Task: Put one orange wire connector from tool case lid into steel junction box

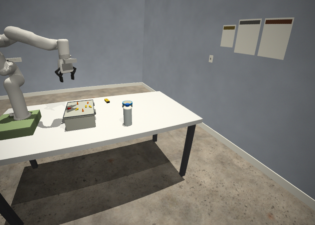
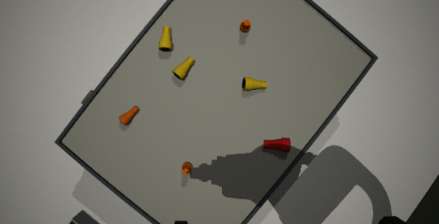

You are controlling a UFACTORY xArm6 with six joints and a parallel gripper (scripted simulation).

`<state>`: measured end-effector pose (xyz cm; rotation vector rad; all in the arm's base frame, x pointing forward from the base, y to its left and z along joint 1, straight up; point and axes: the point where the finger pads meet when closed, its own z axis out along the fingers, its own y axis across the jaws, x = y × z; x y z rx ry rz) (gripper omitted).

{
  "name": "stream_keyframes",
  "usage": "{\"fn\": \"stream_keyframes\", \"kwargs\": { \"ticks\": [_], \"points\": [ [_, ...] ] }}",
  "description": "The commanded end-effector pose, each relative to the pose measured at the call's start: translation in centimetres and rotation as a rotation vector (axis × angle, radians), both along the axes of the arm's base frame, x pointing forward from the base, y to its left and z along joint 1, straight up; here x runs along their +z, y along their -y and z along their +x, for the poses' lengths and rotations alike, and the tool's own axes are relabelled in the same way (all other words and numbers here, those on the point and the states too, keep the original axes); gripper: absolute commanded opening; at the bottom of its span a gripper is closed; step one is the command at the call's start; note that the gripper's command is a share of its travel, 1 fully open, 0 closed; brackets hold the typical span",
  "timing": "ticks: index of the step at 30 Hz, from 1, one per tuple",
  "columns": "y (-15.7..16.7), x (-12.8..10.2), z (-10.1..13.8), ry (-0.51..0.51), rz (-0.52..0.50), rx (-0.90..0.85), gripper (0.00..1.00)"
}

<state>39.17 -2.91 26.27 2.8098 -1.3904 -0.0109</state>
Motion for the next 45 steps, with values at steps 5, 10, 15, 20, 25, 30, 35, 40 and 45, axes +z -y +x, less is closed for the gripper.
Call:
{"fn": "stream_keyframes", "kwargs": {
  "ticks": [5,10,15,20,25,30,35,40,45],
  "points": [
    [0.0,0.2,0.1,0.004,0.0,0.0,1.0],
    [0.1,0.1,0.2,0.004,0.0,-0.016,1.0],
    [0.8,-0.3,1.7,0.005,-0.001,-0.166,1.0],
    [1.8,-1.0,3.4,0.006,-0.002,-0.349,1.0],
    [2.7,-1.6,4.8,0.006,-0.002,-0.508,1.0],
    [3.5,-2.2,6.0,0.007,-0.003,-0.634,1.0],
    [3.7,-2.4,6.3,0.007,-0.003,-0.673,1.0],
    [3.7,-2.4,6.3,0.007,-0.003,-0.673,1.0],
    [3.7,-2.4,6.3,0.007,-0.003,-0.673,0.0]
  ]
}}
